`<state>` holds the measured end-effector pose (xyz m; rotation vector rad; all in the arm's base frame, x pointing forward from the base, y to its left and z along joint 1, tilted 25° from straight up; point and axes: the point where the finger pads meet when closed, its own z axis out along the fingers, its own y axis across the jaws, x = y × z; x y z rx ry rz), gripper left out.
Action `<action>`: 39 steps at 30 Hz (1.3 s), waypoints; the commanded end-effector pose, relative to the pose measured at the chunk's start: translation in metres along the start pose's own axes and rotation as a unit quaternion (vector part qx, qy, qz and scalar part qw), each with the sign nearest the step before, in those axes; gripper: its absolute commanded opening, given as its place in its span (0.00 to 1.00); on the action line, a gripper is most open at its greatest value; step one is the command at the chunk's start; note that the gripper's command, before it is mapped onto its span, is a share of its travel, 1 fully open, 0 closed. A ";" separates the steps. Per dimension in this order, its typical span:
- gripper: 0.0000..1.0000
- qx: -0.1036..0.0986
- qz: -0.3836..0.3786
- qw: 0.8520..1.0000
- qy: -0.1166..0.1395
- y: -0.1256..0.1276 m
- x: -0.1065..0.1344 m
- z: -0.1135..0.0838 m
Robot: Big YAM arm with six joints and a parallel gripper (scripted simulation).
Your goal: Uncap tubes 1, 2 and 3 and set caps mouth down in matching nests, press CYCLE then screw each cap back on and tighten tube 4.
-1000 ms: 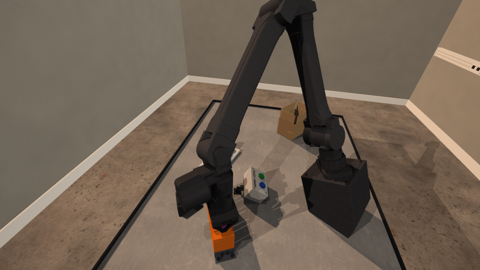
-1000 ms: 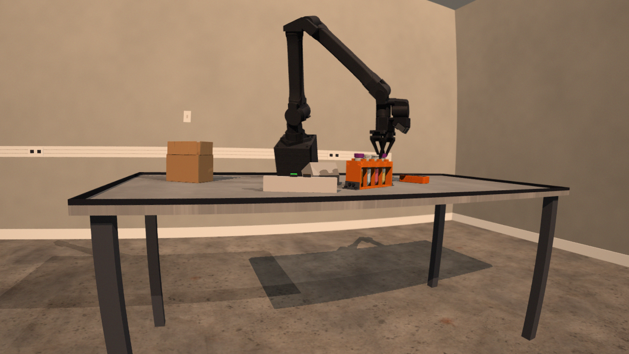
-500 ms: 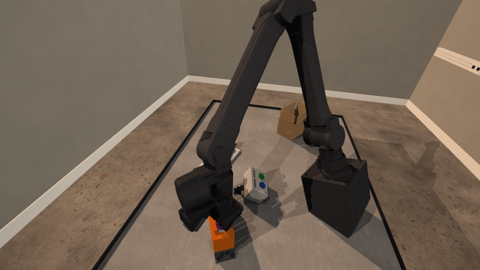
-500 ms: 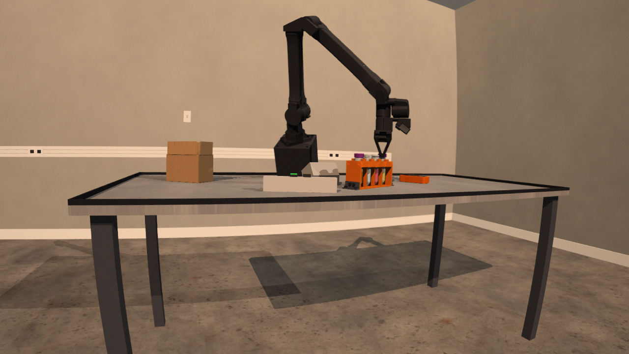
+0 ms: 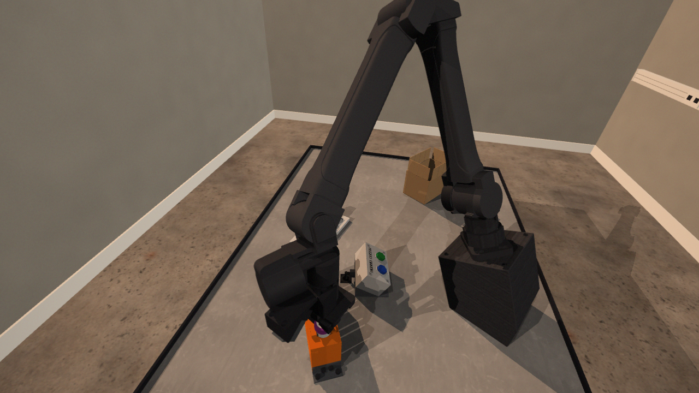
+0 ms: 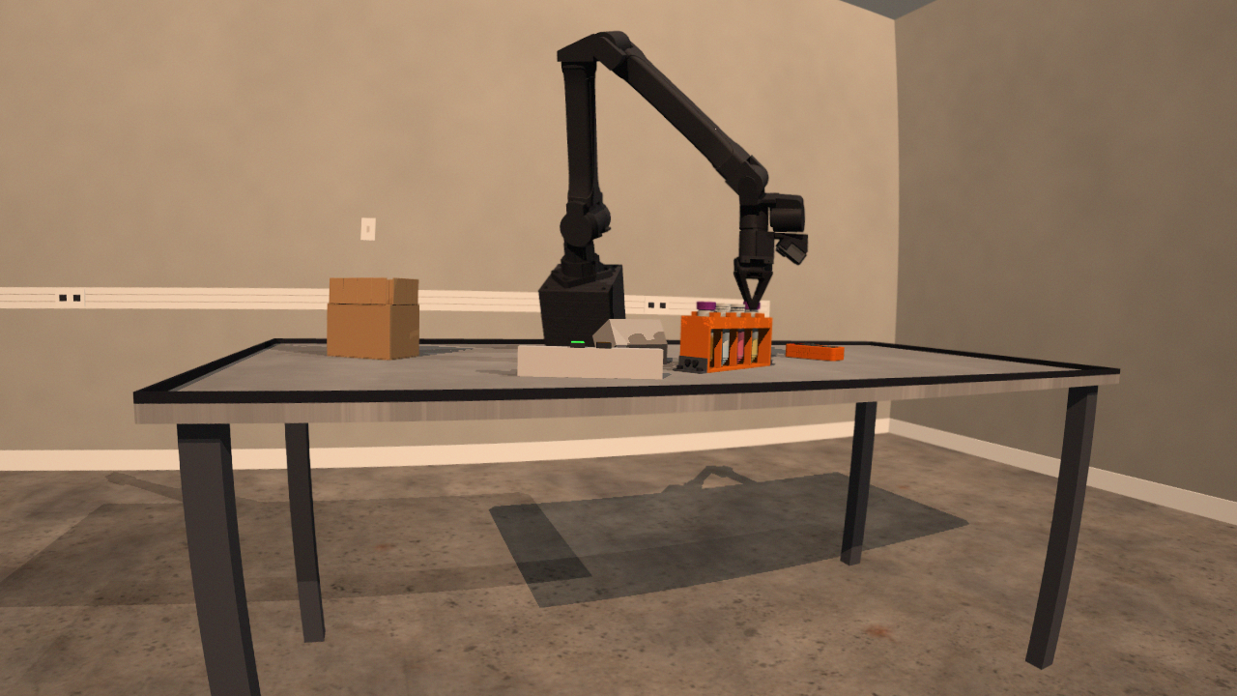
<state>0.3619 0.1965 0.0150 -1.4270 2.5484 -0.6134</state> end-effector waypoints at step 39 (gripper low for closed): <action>0.00 -0.001 0.377 0.926 -0.011 -0.005 -0.010 -0.006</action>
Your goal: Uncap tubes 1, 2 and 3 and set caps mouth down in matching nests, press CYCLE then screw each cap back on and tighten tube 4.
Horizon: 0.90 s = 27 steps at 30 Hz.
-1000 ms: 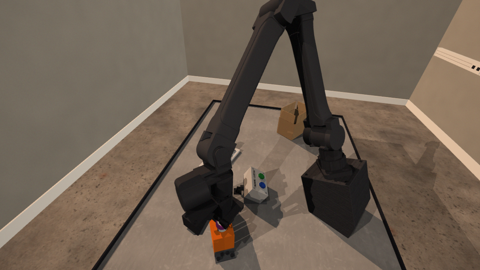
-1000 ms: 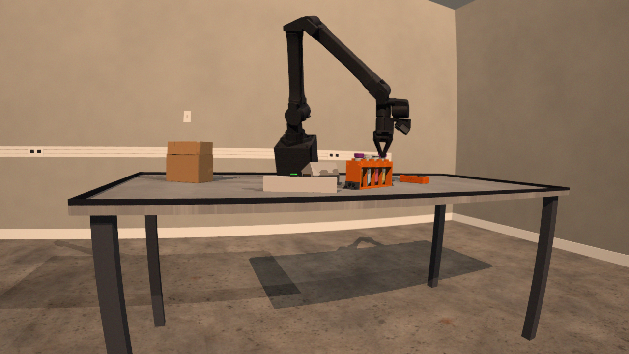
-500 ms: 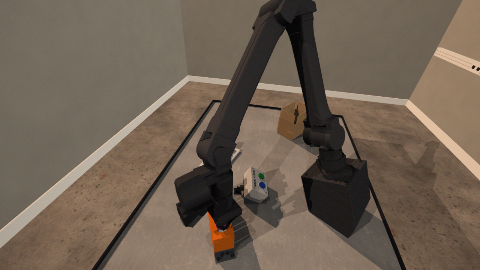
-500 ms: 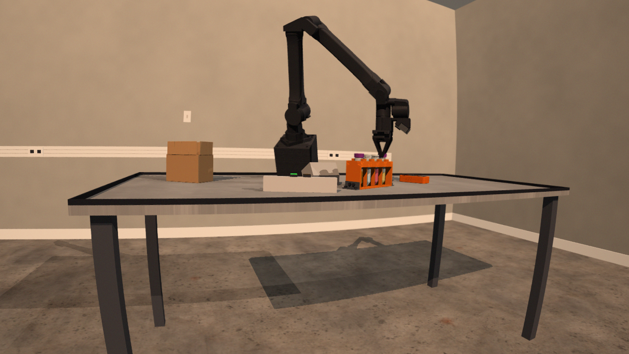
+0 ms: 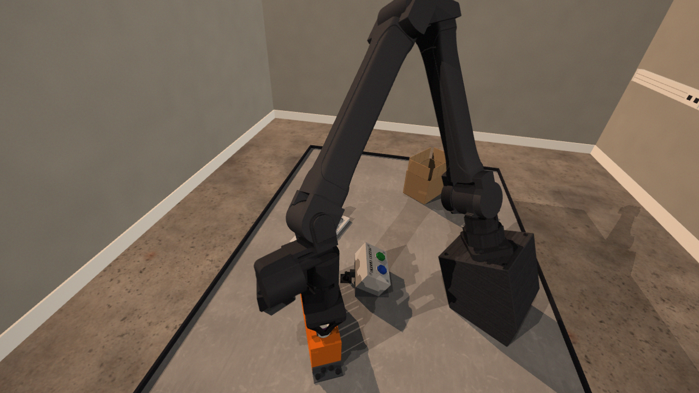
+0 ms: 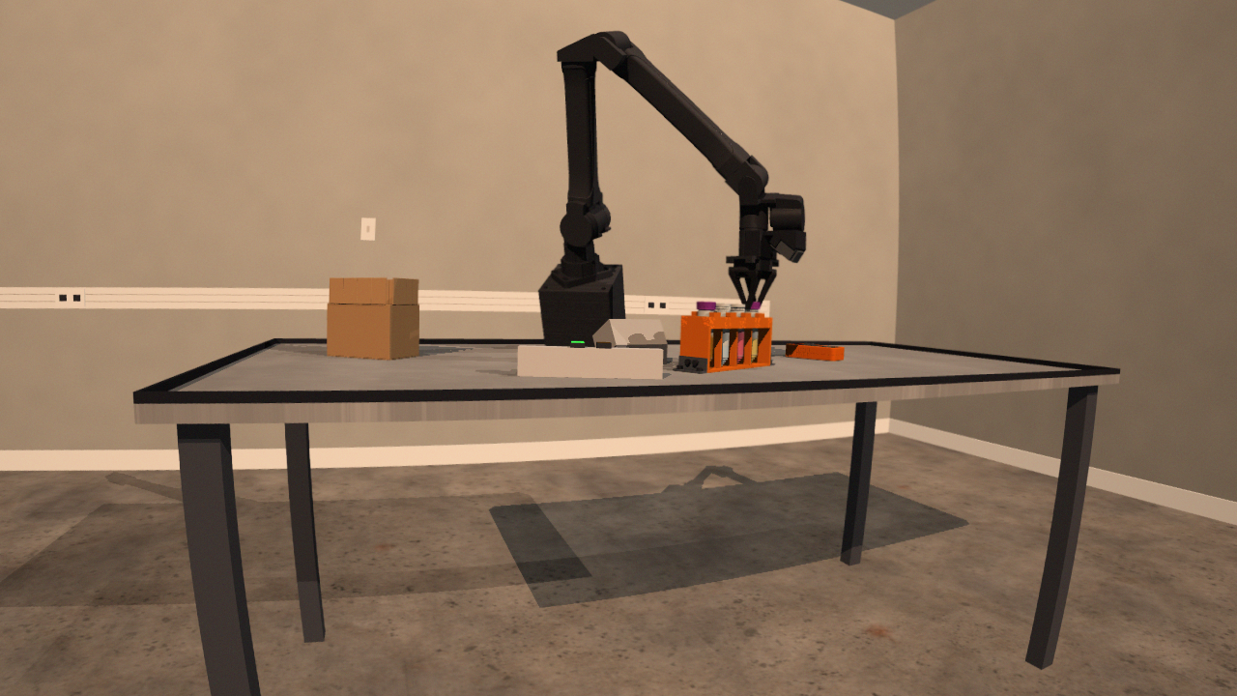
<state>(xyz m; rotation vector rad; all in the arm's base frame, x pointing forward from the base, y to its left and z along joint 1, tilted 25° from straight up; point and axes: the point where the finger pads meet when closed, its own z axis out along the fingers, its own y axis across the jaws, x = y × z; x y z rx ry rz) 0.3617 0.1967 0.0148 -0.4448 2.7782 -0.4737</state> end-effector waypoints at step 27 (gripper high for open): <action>0.49 -0.003 -0.177 0.984 -0.011 0.008 -0.012 -0.009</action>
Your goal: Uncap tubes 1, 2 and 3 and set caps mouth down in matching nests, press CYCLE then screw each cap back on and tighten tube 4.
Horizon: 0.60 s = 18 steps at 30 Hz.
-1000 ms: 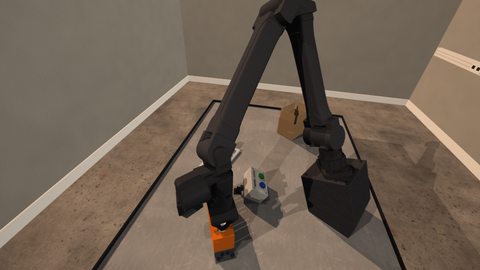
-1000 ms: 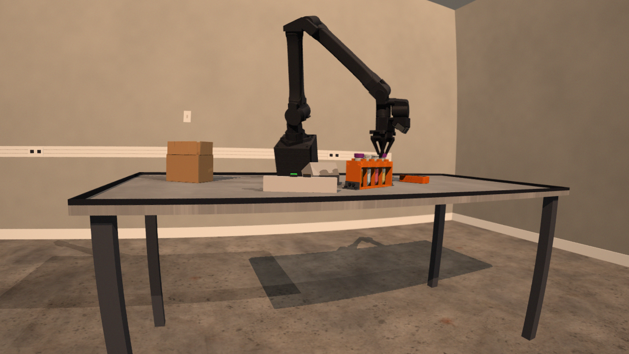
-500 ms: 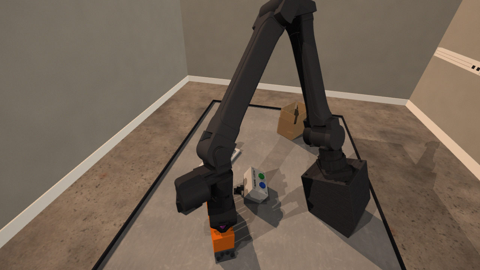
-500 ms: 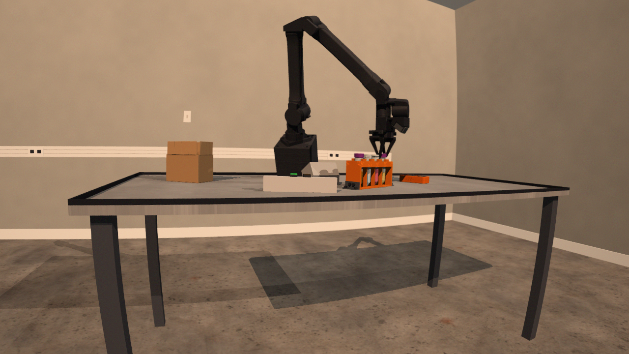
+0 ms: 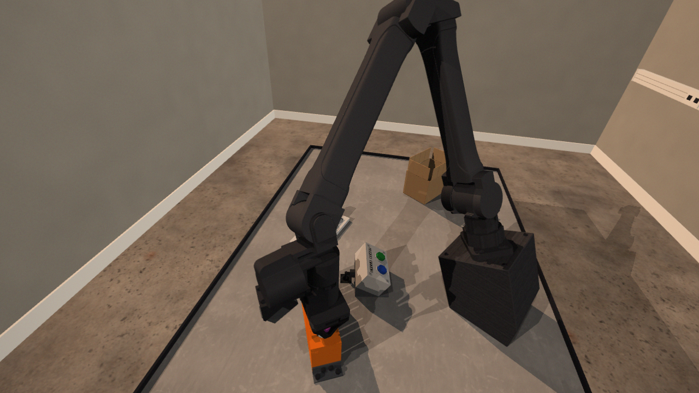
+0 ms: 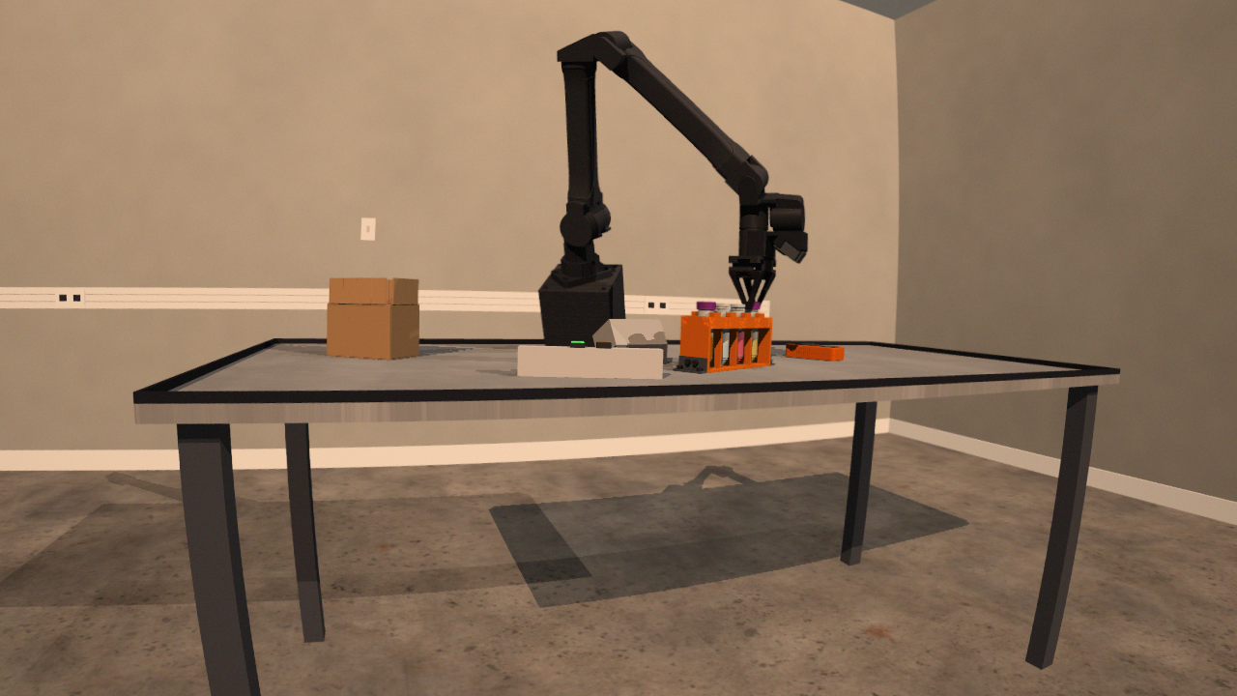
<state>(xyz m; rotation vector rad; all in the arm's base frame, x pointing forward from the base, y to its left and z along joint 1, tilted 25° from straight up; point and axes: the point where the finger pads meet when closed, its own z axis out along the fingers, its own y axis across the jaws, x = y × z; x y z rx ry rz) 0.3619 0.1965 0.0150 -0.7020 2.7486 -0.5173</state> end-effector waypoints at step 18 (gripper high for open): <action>0.49 0.000 -0.264 0.965 -0.011 0.001 -0.011 -0.007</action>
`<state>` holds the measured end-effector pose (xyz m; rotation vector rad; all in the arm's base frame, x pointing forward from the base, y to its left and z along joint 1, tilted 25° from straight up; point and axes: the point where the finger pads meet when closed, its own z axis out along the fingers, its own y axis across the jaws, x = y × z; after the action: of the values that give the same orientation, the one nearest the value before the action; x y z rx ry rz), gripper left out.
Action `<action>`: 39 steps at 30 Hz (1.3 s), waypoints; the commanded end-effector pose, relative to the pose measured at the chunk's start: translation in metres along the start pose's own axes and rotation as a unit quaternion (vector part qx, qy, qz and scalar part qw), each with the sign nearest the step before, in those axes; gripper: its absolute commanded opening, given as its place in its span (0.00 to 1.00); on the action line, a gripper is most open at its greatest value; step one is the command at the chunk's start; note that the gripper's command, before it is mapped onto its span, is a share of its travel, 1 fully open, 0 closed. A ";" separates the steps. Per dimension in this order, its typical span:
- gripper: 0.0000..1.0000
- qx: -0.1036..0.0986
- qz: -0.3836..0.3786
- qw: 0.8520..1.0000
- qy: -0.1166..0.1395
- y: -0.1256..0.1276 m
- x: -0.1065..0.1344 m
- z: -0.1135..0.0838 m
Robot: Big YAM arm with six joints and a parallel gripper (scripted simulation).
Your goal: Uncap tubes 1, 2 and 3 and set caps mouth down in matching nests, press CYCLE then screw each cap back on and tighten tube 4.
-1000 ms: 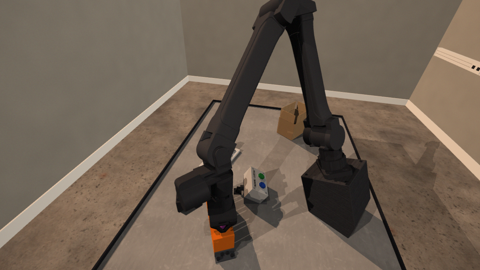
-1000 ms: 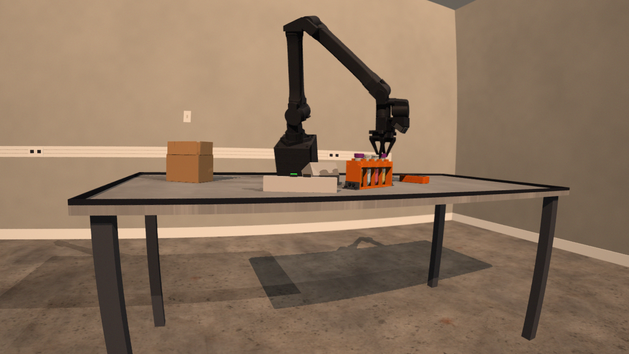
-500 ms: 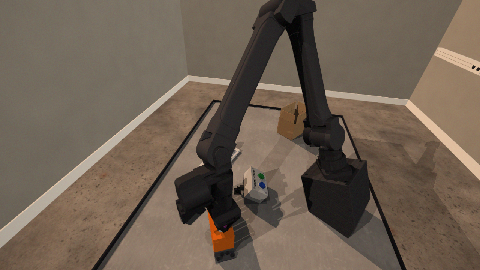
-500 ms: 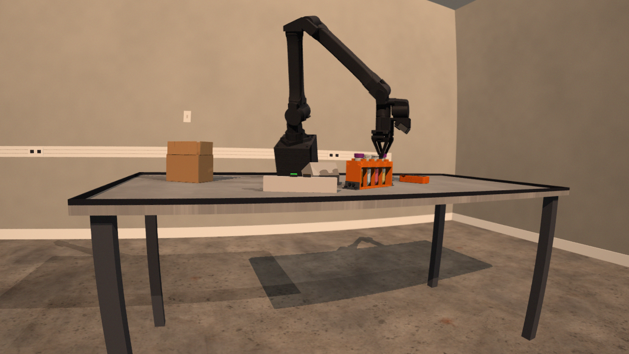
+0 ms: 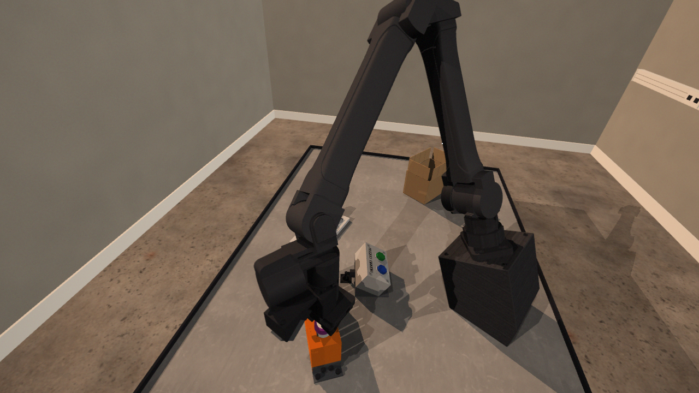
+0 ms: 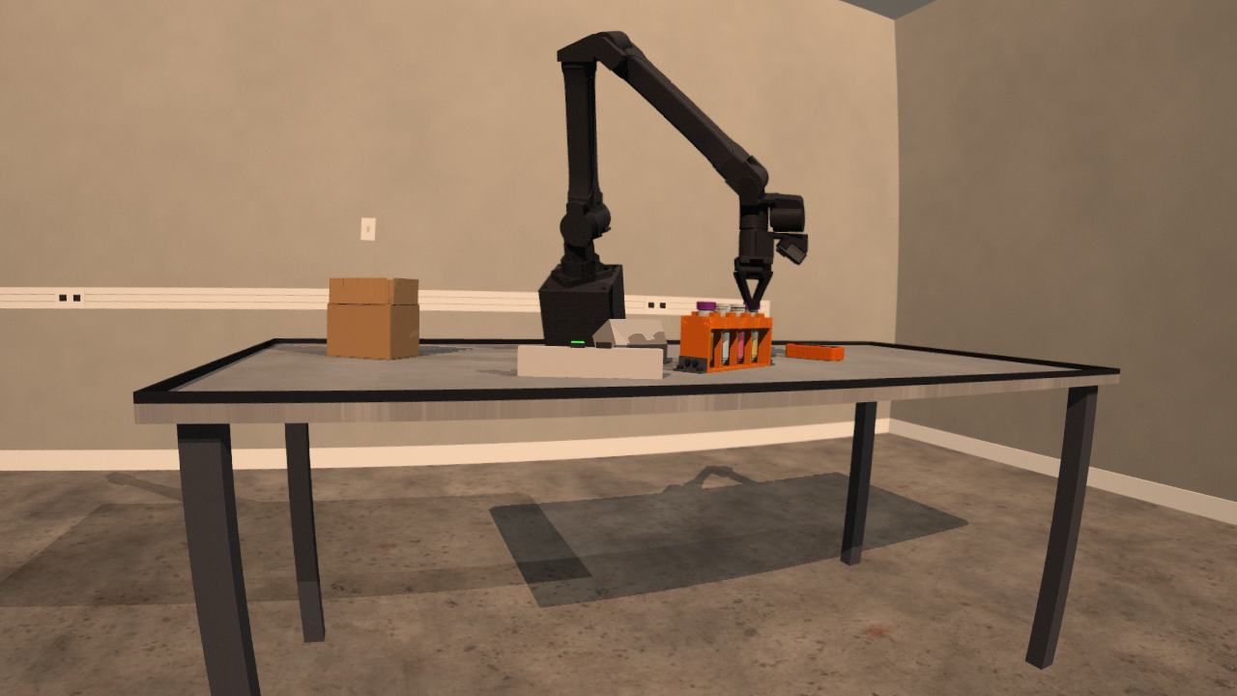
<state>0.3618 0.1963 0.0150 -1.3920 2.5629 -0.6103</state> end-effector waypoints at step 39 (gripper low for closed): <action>0.00 -0.001 0.342 0.940 -0.010 -0.001 -0.013 -0.002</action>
<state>0.3616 0.1966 0.0149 -0.6454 2.7585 -0.5060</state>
